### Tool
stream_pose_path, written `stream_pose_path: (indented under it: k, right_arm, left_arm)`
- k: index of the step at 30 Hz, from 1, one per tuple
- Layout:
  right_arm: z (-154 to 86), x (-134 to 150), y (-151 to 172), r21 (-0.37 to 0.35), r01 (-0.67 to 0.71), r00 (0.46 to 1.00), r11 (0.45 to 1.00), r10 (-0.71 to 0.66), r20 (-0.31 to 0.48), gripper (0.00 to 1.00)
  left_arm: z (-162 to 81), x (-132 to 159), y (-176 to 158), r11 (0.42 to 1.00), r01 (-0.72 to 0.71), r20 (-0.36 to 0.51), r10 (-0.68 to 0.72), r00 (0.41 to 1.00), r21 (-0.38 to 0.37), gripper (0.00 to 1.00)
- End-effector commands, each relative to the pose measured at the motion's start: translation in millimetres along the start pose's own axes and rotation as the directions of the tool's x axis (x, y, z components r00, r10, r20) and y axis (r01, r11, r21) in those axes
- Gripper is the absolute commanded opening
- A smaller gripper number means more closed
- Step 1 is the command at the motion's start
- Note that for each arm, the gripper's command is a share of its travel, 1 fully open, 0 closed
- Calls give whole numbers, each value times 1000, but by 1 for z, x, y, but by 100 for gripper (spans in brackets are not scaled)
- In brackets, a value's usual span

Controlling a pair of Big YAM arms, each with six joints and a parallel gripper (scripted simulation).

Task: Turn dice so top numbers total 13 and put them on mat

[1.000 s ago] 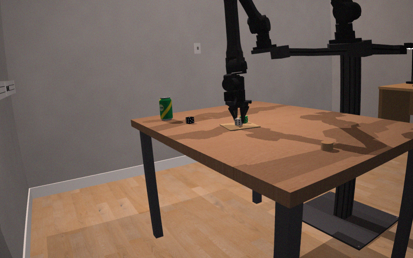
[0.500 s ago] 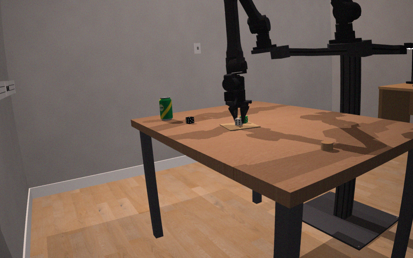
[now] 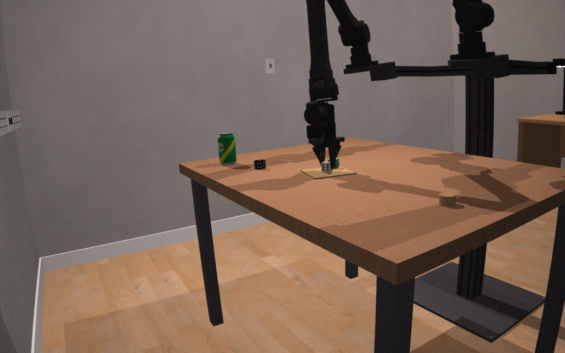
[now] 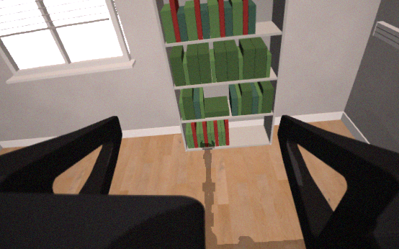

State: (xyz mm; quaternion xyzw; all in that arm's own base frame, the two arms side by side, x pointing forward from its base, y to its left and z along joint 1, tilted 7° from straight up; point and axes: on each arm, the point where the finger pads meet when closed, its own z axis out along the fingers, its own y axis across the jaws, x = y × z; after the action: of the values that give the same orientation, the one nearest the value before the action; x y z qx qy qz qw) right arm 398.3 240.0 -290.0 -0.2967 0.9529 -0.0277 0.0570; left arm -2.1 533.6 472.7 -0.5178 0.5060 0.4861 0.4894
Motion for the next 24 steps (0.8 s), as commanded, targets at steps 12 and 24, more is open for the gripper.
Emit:
stream_pose_path:
  k: [12, 24]
  right_arm:
    - [8, 10, 5, -3, 19, 1000, 1000, -19, -10, 26]
    - [8, 10, 5, -3, 19, 1000, 1000, -19, -9, 26]
  left_arm:
    - [2, -38, 2, 1000, -15, 67, 15, 998, -2, 100]
    - [2, -38, 2, 1000, -15, 67, 15, 998, -2, 100]
